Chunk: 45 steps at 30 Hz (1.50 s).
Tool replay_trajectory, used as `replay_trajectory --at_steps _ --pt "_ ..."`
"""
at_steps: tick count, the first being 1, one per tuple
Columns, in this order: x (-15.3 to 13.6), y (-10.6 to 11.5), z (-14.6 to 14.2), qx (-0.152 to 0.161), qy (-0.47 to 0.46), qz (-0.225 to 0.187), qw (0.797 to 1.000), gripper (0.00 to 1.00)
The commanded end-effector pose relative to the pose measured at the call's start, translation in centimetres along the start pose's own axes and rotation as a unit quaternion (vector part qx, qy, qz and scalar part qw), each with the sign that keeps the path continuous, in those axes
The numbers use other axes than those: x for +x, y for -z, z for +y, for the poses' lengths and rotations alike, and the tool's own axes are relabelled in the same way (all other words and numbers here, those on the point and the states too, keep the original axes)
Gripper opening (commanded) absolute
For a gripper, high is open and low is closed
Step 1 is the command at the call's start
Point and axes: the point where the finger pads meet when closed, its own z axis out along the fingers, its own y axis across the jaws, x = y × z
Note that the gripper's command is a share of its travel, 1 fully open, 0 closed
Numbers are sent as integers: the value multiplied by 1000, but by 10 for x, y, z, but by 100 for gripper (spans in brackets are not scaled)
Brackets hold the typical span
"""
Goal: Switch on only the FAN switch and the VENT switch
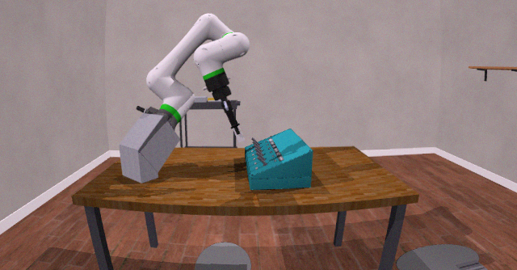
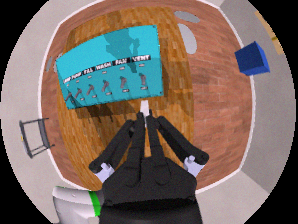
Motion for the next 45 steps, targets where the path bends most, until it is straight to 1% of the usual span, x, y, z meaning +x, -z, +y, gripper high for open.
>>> replay_trajectory --at_steps 1,7,14,16,31,33,39,45 --pt "0 -1 0 0 0 0 1000 0" --pt "0 -9 0 0 0 0 1000 0" --pt "0 -26 0 0 0 0 1000 0" --pt "0 -26 0 0 0 0 1000 0" --pt "0 -72 0 0 0 0 1000 0" --pt "0 -72 0 0 0 0 1000 0" --pt "0 -87 0 0 0 0 1000 0" --pt "0 -97 0 0 0 0 1000 0"
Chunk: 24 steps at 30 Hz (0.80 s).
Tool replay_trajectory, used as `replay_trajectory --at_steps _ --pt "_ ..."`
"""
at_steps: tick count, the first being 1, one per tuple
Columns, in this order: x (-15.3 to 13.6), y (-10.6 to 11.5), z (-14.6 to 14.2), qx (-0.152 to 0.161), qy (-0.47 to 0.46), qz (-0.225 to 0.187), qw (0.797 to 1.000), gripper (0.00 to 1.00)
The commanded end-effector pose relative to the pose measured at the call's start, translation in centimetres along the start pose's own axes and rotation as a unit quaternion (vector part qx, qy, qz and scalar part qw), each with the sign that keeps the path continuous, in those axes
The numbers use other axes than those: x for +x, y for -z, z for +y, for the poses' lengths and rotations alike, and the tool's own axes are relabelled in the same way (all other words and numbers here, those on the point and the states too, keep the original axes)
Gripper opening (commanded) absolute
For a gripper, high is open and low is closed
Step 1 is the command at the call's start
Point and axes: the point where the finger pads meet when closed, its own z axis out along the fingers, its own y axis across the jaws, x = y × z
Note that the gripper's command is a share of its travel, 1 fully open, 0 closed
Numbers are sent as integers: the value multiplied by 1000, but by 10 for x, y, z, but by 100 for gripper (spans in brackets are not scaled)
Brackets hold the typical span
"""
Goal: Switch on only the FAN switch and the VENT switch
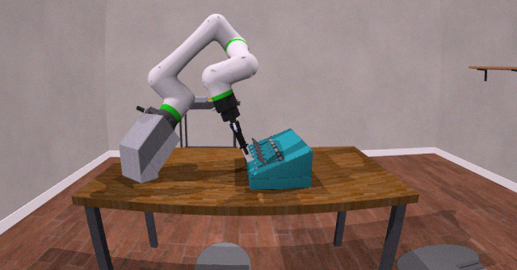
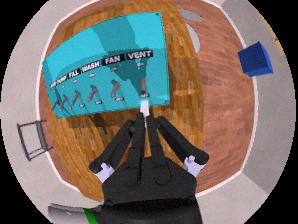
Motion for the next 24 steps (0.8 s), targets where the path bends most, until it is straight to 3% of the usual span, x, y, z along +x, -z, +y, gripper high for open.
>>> replay_trajectory --at_steps 1,24 --pt "0 -4 0 0 0 0 1000 0" --pt "0 -8 0 0 0 0 1000 0"
